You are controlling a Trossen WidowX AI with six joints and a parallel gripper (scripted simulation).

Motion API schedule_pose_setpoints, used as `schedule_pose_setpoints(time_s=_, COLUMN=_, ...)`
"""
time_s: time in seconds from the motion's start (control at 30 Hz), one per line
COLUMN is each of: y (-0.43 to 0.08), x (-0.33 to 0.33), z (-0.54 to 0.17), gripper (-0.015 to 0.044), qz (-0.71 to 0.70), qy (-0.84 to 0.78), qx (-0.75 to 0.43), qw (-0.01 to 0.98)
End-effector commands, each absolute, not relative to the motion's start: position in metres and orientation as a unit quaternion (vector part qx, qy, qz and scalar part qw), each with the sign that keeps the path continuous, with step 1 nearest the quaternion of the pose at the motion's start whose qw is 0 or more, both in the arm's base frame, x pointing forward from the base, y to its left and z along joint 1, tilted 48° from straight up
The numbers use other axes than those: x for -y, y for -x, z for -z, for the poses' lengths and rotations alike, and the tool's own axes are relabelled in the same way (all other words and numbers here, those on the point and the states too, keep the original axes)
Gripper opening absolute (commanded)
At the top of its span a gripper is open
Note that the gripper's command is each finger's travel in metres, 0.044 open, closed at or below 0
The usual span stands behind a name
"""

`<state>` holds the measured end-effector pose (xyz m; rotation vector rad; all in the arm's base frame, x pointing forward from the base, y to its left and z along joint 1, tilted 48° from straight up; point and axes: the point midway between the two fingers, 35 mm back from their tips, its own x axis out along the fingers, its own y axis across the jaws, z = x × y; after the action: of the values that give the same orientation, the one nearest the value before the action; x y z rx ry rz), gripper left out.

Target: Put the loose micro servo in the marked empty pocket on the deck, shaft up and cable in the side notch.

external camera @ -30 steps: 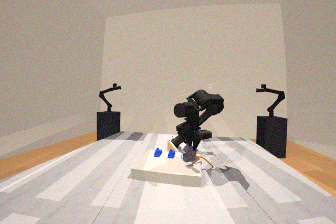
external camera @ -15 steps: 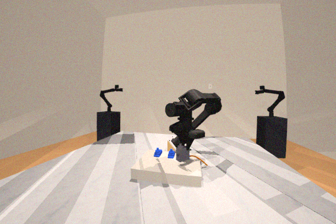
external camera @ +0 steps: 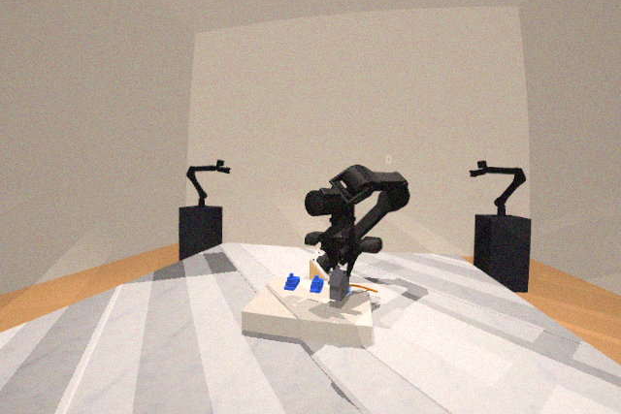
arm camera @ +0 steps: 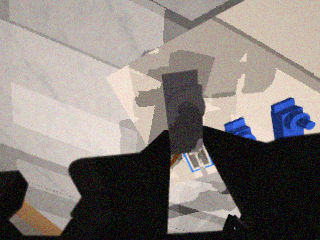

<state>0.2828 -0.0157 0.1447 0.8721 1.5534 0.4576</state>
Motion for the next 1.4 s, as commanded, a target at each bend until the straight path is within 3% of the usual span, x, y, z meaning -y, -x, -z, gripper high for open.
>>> schedule_pose_setpoints(time_s=0.0, y=-0.283, x=0.017, z=-0.144, gripper=0.0000, qz=-0.249, qy=-0.326, qx=-0.654, qw=0.635)
schedule_pose_setpoints(time_s=0.5, y=-0.278, x=0.018, z=-0.144, gripper=0.0000, qz=-0.298, qy=-0.277, qx=-0.633, qw=0.658)
schedule_pose_setpoints(time_s=1.37, y=-0.179, x=0.018, z=-0.140, gripper=0.0000, qz=-0.273, qy=-0.273, qx=-0.626, qw=0.677)
